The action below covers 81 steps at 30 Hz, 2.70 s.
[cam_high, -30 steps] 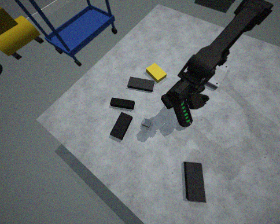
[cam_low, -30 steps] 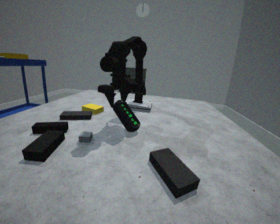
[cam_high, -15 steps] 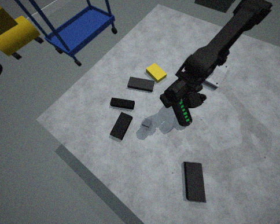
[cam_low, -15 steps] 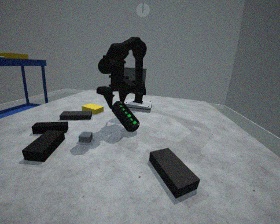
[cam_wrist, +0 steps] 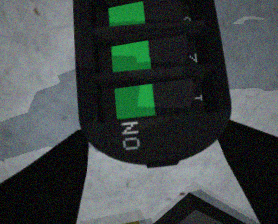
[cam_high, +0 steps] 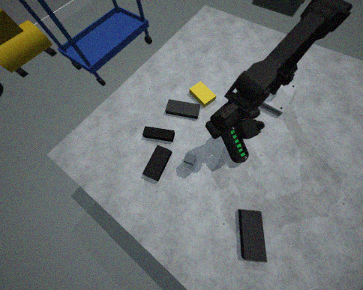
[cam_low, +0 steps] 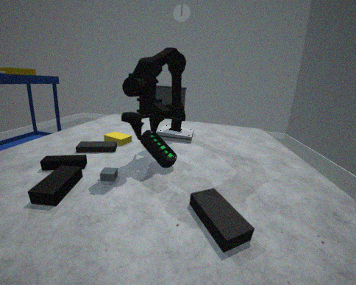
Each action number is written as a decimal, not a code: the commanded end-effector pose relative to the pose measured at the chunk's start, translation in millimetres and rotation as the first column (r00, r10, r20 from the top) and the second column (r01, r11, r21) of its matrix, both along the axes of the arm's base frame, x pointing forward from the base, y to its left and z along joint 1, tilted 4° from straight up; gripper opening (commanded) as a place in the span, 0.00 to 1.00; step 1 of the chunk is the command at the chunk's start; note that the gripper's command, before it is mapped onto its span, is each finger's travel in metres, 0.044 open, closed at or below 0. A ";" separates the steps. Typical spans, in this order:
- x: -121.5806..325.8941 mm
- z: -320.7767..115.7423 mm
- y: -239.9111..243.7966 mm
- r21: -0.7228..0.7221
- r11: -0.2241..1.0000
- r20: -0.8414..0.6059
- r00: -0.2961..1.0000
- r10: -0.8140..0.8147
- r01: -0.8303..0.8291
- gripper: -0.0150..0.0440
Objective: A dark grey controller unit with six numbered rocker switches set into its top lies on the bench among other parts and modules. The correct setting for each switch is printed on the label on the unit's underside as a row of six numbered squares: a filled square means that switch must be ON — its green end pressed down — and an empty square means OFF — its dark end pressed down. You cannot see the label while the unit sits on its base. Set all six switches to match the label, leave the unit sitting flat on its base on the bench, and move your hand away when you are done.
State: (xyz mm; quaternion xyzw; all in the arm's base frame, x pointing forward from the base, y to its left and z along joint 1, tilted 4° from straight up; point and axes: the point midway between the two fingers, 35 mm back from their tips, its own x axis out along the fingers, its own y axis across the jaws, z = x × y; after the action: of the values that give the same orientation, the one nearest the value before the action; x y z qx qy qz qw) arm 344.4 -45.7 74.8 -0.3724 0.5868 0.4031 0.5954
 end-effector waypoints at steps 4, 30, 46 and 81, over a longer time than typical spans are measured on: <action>-2.0 -5.2 -0.7 0.003 1.000 -0.002 1.000 0.012 -0.012 0.82; -6.8 -21.9 -10.6 0.002 1.000 -0.002 1.000 0.012 -0.012 0.82; -9.2 -33.1 -15.5 0.002 1.000 -0.002 1.000 0.012 -0.012 0.82; -10.1 -58.3 -15.3 0.002 1.000 -0.002 1.000 0.012 -0.012 0.82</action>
State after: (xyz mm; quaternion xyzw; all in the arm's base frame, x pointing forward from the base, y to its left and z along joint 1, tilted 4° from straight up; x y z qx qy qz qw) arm 334.0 -63.8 19.8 -0.3744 0.5882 0.4025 0.5932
